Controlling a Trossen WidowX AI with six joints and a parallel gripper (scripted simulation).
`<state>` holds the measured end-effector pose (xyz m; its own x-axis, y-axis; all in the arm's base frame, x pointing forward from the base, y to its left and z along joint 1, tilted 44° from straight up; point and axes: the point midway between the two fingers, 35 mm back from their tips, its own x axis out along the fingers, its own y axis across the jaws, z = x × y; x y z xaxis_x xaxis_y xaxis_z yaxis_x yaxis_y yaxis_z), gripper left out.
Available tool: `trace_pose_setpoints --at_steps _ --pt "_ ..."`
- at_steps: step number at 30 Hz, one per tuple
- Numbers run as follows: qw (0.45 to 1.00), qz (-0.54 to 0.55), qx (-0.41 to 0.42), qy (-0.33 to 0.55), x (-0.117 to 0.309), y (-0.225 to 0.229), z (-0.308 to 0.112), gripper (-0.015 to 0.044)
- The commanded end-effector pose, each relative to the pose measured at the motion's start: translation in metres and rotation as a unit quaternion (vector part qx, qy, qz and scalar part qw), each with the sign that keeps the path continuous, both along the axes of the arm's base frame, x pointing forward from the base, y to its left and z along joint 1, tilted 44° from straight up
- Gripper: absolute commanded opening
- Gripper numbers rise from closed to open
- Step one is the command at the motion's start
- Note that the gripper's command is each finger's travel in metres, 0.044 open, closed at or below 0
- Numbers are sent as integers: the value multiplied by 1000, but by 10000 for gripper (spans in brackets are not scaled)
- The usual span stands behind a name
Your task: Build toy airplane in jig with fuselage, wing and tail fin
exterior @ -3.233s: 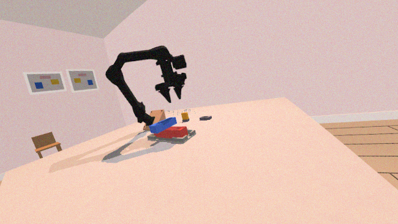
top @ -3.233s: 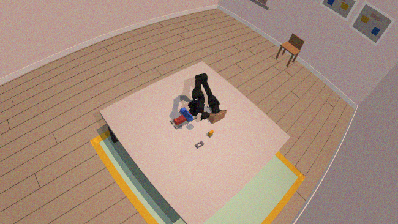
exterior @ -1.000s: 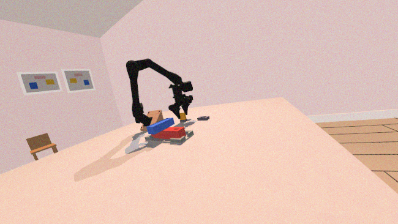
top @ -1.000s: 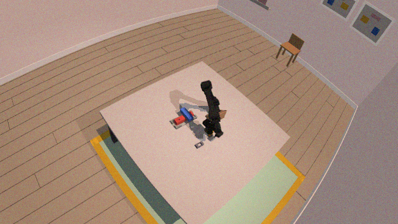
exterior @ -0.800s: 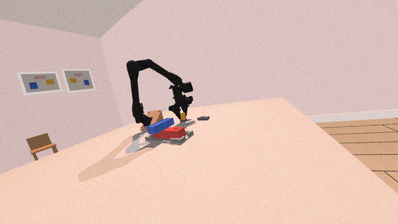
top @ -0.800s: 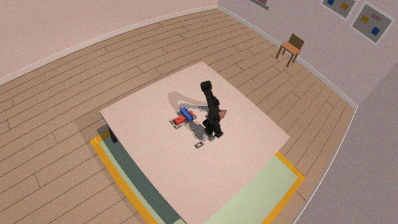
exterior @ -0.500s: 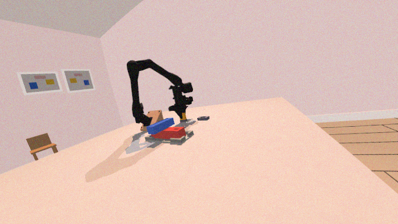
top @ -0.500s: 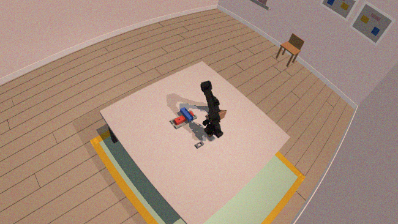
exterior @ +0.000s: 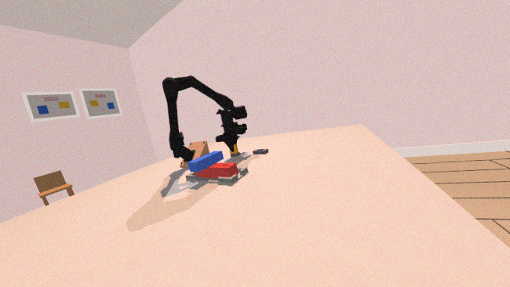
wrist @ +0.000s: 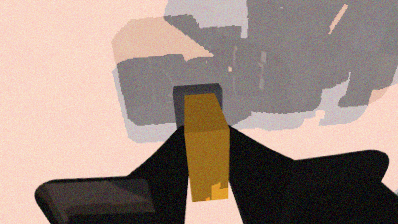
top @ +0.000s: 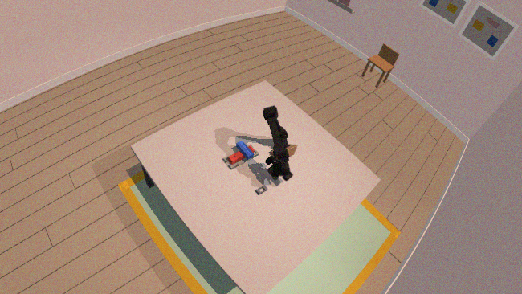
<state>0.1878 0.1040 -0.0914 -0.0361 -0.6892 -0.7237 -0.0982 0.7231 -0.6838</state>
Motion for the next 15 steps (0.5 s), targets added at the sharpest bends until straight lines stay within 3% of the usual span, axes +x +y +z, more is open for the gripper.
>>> trace_pose_setpoints --at_steps 1,15 --pt "1000 -5 3 0 2 6 3 0" --pt "1000 -2 4 -1 8 37 29 0"
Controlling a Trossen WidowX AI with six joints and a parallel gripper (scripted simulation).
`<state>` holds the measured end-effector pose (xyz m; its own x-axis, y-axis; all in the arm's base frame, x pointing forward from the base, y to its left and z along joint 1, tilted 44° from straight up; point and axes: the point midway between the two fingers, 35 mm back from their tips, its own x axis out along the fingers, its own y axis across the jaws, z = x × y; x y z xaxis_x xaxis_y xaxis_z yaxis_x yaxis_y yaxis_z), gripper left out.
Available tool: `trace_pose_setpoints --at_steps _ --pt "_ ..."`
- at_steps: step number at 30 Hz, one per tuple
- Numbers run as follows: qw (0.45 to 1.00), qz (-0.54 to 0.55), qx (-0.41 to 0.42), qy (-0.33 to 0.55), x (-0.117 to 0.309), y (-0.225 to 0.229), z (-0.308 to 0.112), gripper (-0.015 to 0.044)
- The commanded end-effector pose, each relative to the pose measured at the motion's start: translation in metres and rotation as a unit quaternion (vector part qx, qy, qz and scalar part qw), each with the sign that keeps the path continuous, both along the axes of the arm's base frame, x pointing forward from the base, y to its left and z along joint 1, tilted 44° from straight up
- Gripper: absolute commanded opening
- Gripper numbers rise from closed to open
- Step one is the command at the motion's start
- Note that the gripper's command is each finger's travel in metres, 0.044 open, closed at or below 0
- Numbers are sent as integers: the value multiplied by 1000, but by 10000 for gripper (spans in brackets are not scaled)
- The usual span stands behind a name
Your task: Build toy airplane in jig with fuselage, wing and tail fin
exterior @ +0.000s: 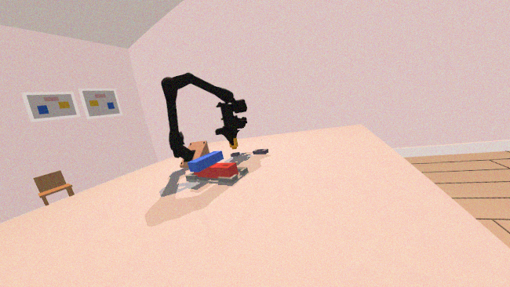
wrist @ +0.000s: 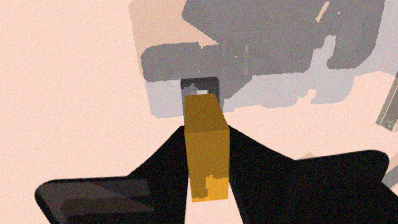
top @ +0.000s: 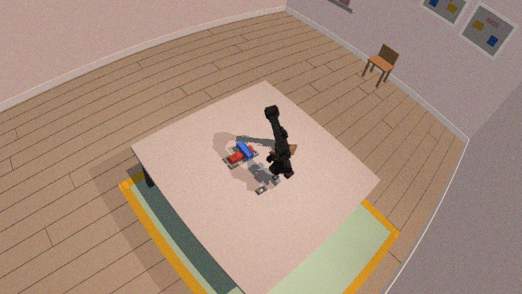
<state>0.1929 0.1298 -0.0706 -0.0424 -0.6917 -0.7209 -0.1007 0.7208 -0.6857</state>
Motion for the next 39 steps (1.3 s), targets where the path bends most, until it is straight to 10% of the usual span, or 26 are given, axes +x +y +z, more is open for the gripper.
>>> trace_pose_setpoints --at_steps 1,39 --pt "1000 -1 6 -4 3 13 10 0" --pt "1000 -10 15 -10 9 58 78 0"
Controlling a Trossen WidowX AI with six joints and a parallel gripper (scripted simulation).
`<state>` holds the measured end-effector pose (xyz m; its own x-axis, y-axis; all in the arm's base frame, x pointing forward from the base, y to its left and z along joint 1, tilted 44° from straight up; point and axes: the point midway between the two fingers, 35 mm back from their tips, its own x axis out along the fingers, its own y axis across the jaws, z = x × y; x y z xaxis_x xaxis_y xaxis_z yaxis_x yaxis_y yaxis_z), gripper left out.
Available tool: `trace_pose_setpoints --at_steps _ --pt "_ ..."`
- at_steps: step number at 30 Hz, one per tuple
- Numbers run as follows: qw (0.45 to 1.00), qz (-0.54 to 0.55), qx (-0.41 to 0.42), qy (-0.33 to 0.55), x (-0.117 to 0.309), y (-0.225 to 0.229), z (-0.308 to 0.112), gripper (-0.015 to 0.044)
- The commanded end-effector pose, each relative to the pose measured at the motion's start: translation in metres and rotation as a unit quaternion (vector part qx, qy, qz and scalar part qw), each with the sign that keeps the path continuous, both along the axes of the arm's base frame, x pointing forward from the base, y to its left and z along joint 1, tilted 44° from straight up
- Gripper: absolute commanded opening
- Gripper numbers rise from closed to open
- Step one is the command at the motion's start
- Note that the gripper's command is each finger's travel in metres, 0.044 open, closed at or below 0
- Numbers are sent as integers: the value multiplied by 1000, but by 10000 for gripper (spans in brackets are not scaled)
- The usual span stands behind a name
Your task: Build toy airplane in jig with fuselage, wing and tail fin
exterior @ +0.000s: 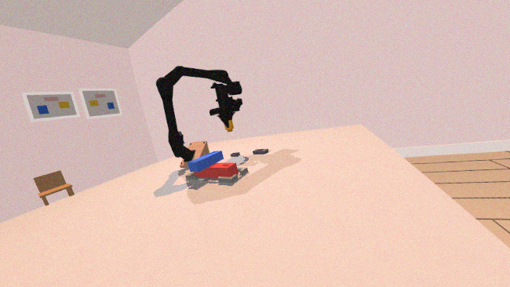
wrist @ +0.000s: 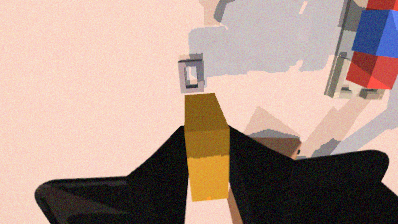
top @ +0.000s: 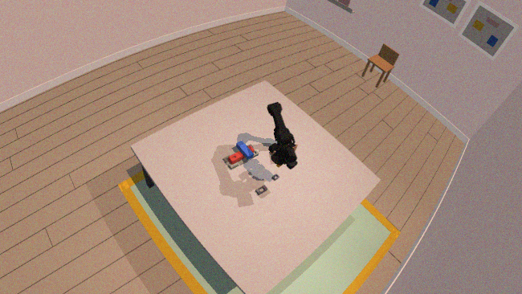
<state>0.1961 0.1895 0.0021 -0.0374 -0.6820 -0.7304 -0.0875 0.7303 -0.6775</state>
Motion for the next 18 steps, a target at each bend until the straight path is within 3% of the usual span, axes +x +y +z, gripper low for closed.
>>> trace_pose_setpoints --at_steps 1,18 --pt "1000 -9 9 -4 8 -3 6 0" --pt "999 -14 32 -6 41 -23 19 0"
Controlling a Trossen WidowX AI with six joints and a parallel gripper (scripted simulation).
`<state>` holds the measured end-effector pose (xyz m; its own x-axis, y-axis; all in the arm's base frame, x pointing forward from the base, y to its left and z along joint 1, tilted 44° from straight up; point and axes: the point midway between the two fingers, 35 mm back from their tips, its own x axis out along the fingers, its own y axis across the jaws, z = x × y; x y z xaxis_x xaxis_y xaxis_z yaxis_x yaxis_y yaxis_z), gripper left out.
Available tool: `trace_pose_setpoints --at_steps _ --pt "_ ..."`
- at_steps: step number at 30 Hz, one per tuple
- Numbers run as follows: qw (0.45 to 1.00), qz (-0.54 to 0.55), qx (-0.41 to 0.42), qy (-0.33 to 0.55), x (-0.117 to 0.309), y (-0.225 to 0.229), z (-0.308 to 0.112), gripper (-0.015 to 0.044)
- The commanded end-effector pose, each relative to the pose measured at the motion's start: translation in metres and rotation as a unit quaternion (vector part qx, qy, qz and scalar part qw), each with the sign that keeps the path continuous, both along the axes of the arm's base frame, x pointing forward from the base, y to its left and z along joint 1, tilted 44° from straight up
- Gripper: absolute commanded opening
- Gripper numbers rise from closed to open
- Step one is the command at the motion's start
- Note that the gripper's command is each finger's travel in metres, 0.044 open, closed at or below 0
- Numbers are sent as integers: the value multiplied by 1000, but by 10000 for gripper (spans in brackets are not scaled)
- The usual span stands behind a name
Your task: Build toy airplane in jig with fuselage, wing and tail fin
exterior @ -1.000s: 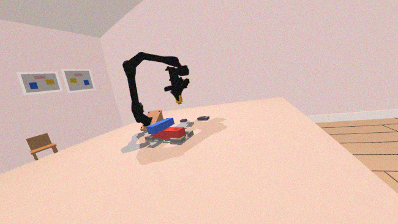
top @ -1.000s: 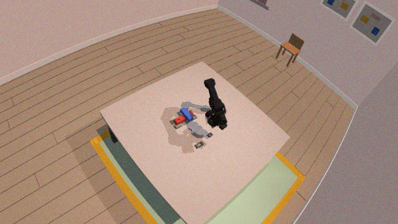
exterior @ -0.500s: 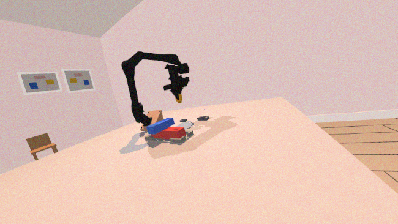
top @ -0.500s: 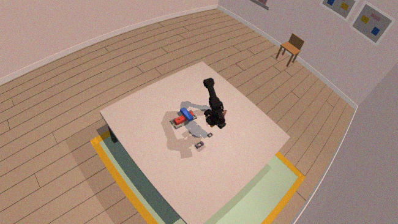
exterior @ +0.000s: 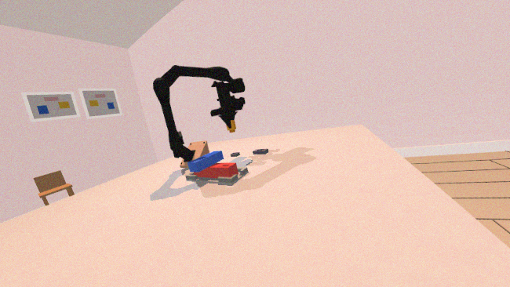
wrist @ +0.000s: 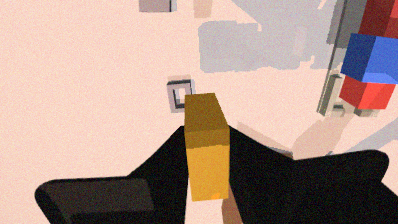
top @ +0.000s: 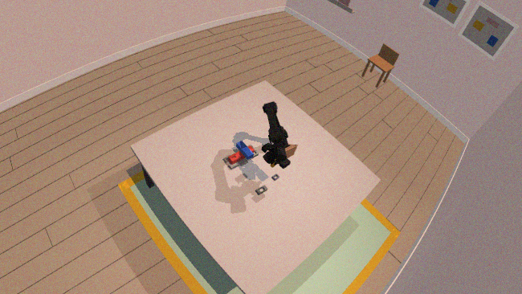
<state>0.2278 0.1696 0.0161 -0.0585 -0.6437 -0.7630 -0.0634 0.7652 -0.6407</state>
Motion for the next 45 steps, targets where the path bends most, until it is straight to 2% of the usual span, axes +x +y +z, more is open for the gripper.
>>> trace_pose_setpoints --at_steps 1,45 --pt "1000 2 9 -7 11 -4 6 0" --pt "1000 2 8 -24 84 -90 60 0"
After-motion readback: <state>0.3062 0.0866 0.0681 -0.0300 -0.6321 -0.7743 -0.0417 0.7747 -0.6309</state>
